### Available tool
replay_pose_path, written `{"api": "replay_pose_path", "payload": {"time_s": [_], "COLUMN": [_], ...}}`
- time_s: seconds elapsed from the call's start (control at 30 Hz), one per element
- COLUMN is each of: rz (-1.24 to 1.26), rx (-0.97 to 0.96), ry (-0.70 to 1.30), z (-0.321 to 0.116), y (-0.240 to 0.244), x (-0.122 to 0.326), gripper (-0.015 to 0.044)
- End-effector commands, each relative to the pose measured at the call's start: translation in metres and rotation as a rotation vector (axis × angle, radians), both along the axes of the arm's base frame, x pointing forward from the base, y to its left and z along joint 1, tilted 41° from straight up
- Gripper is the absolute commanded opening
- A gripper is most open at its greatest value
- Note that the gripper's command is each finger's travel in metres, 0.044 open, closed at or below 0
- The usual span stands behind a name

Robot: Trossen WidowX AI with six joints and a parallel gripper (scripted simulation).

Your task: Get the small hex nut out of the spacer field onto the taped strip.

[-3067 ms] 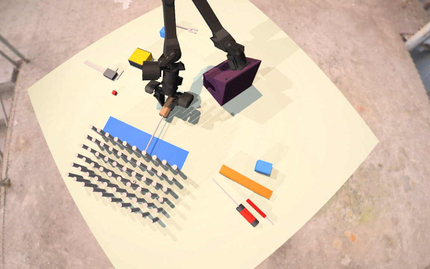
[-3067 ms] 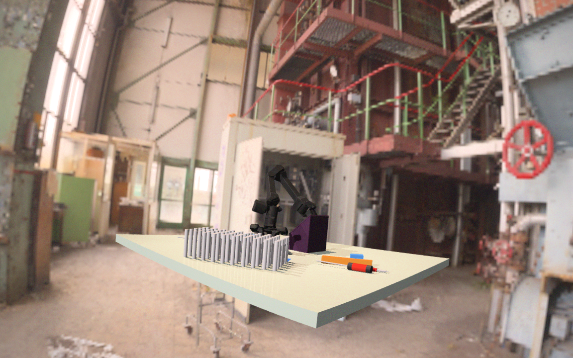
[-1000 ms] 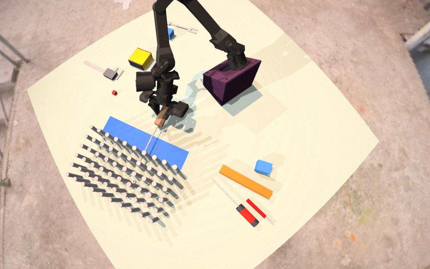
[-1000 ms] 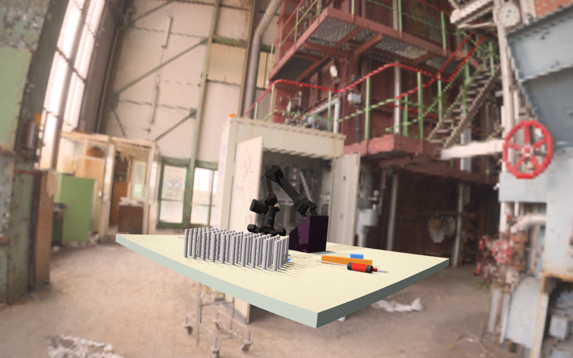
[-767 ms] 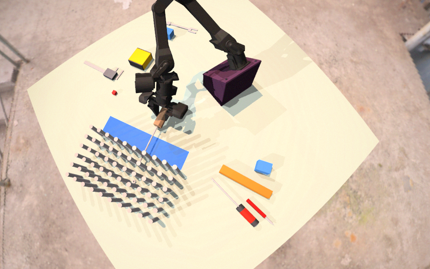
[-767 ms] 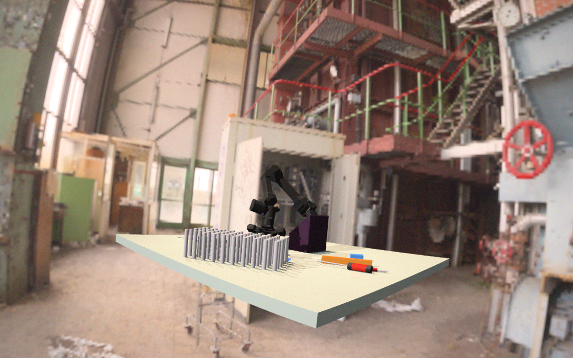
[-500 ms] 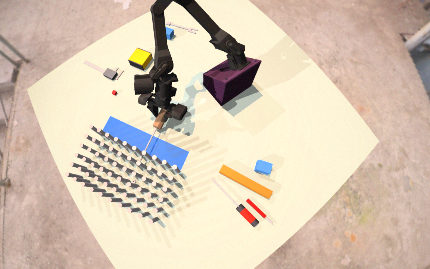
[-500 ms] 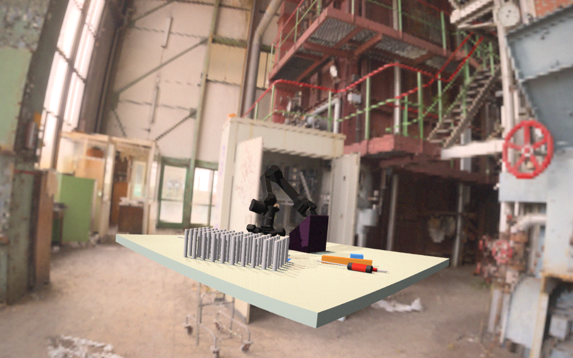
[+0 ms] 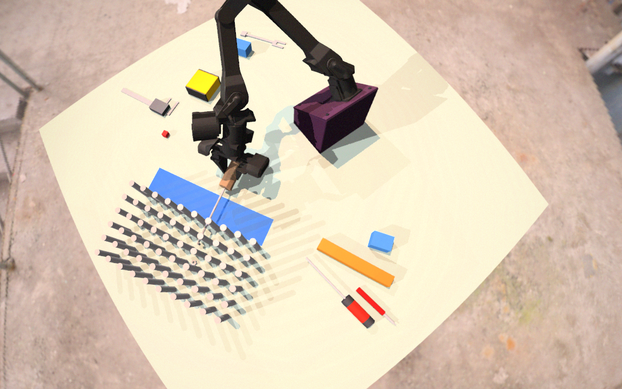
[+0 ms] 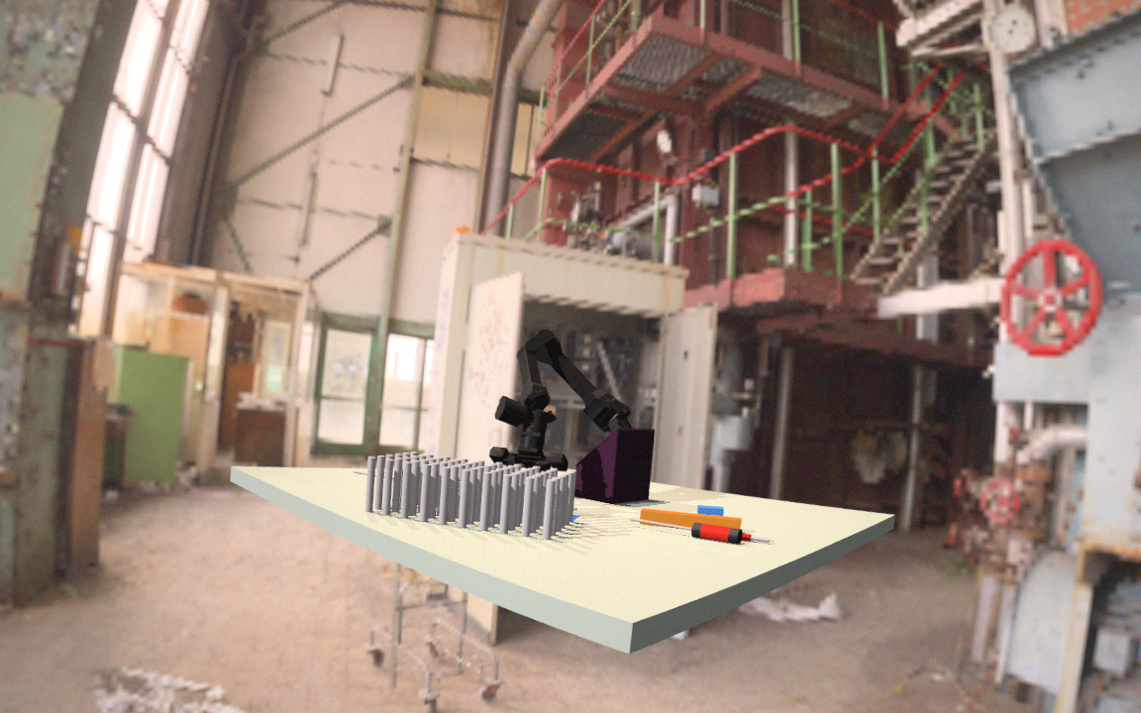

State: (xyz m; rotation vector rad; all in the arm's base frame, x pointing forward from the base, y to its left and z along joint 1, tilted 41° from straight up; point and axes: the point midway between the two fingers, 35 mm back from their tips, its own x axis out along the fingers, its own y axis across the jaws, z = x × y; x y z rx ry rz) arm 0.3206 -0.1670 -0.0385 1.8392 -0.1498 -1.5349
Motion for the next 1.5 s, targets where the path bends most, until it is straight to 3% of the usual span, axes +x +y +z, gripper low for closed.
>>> {"api": "replay_pose_path", "payload": {"time_s": [0.0,1.47], "rz": [-0.002,-0.002], "rx": [0.001,0.001], "ry": [-0.003,-0.006], "z": [-0.001,-0.01], "y": [0.001,0.007], "x": [0.005,0.033], "gripper": [0.0,0.0]}}
